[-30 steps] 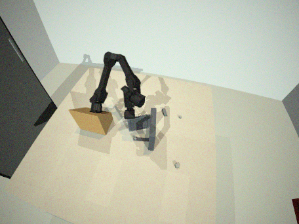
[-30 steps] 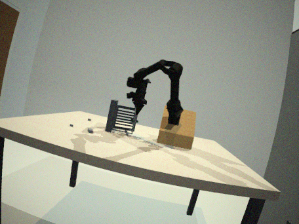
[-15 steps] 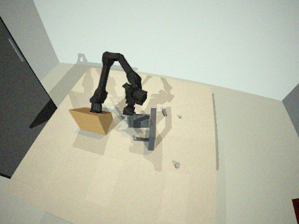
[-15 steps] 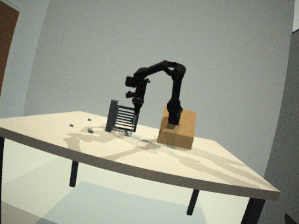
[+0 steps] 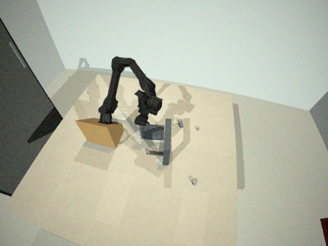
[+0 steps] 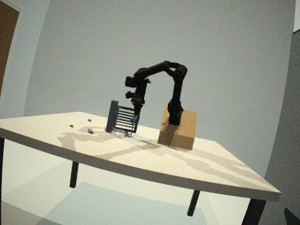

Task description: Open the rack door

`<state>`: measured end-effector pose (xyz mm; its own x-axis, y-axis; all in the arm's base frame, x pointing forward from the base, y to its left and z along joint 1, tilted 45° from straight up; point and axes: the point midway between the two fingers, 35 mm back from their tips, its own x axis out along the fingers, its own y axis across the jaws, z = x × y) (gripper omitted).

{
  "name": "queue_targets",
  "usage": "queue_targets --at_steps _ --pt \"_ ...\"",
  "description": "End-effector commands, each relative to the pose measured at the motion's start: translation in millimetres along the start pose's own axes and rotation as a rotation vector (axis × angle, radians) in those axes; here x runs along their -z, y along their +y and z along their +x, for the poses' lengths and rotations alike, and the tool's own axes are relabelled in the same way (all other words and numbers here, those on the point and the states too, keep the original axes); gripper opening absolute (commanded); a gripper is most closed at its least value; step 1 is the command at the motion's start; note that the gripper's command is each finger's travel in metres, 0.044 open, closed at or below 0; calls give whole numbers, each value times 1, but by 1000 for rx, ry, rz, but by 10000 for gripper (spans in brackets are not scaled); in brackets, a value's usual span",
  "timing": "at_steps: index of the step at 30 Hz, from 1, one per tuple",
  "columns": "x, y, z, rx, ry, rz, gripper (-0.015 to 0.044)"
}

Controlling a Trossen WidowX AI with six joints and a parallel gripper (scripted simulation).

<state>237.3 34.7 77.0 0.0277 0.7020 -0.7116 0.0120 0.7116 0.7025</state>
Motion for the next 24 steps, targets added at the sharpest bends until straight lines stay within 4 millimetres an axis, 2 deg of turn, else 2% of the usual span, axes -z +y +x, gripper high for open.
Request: queue_targets --at_steps 1,11,24 --pt "0 0 -1 -2 -2 15 19" --pt "0 0 -1 -2 -2 15 281" --pt "-2 -1 -16 1 -2 16 291"
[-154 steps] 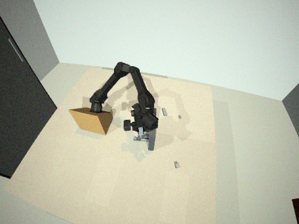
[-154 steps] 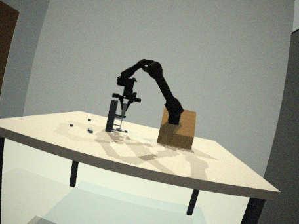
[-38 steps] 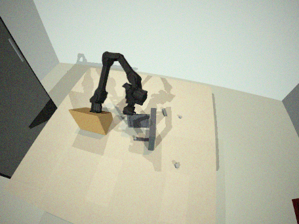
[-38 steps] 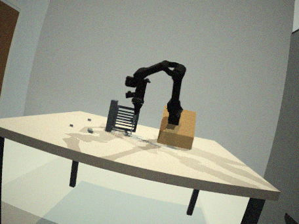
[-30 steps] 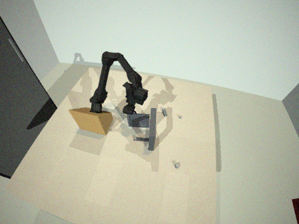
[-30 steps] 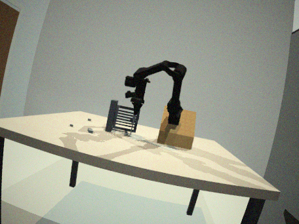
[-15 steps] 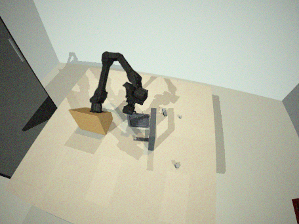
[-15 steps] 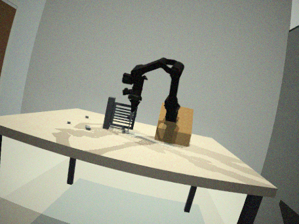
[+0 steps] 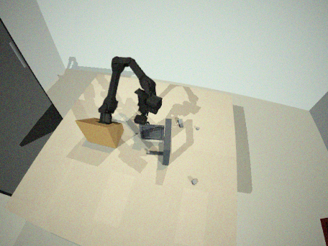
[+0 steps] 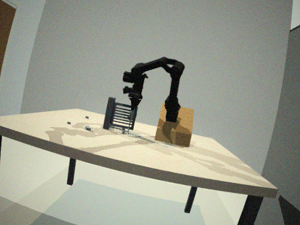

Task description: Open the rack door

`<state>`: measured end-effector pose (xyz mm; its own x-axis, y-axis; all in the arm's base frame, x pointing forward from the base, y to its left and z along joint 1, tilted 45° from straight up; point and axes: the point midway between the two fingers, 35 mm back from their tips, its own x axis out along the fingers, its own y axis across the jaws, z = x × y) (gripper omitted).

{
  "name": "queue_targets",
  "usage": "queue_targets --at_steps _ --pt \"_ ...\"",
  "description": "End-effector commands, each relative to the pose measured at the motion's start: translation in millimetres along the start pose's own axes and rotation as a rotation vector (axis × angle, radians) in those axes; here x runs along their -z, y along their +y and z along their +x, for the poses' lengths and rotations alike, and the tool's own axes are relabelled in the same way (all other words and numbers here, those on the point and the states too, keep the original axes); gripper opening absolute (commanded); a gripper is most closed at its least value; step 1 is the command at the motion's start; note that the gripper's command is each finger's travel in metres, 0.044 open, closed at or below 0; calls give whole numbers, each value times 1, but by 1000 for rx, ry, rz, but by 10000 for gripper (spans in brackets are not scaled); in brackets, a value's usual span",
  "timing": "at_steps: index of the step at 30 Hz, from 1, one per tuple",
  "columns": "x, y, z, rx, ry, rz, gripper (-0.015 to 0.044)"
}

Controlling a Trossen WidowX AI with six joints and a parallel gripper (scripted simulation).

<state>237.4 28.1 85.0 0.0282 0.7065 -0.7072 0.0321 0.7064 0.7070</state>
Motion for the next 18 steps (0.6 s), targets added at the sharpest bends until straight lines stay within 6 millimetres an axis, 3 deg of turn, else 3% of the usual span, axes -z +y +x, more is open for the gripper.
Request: queue_targets --at_steps 1,18 --pt "-1 -2 -8 8 -2 -4 291" --pt "-2 -2 -33 9 -2 -4 291"
